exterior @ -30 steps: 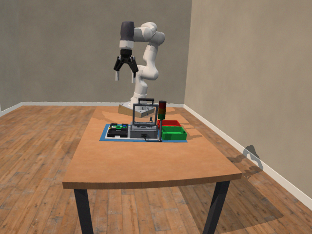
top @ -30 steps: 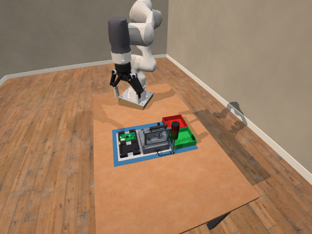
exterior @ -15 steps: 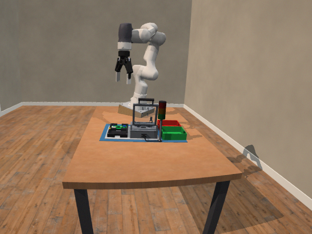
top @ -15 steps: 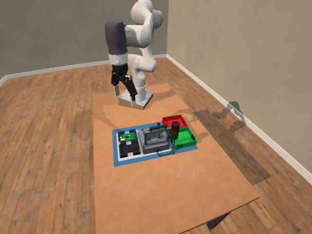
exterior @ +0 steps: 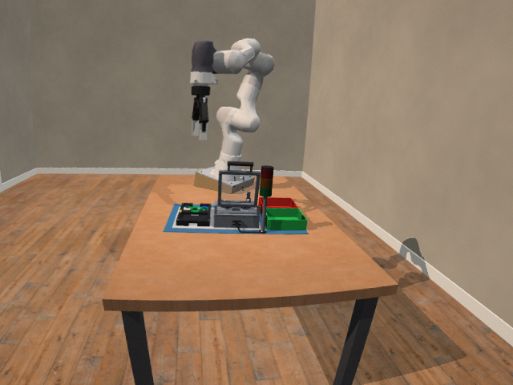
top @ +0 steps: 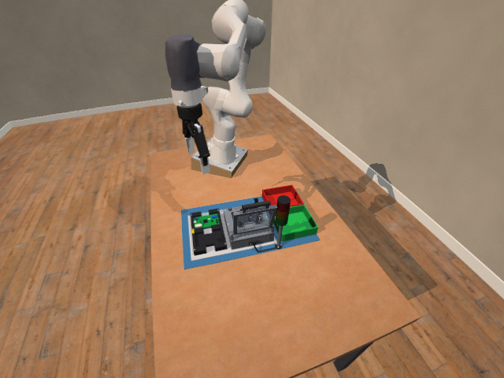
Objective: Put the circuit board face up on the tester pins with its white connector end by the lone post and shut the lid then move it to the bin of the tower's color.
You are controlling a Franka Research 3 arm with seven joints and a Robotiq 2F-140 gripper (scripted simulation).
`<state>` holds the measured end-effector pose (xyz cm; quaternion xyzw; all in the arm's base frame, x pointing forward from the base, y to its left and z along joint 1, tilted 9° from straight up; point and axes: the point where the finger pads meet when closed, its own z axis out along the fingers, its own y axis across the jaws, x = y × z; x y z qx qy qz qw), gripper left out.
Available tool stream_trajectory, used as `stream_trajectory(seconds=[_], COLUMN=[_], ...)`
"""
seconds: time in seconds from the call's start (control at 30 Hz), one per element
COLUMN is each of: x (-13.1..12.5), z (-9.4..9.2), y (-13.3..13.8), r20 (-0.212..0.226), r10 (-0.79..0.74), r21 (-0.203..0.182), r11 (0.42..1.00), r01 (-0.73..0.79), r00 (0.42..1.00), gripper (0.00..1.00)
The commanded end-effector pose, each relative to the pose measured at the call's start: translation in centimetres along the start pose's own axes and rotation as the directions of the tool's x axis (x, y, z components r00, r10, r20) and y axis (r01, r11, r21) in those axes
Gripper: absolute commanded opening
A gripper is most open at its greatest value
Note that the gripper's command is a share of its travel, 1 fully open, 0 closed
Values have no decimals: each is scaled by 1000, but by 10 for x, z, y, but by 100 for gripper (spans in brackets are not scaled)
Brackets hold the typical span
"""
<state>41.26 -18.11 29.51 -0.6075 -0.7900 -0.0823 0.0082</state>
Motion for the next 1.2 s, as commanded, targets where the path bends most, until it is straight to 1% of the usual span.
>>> stream_trajectory(seconds=[0.0, 0.13, 0.23, 1.03, 1.07, 1.17], x=[-2, -5, -6, -6, -6, -6], z=[2, 4, 5, 5, 5, 5], y=[-2, -7, -9, -9, -9, -9], r20=[2, 2, 3, 3, 3, 3], r10=[166, 244, 273, 275, 275, 275], r21=[-10, -11, -12, -12, -12, -12], r11=[986, 970, 962, 961, 961, 961], r01=[-166, -244, -273, -275, -275, -275], r00=[986, 970, 962, 961, 961, 961], gripper=[100, 100, 100, 100, 58, 58])
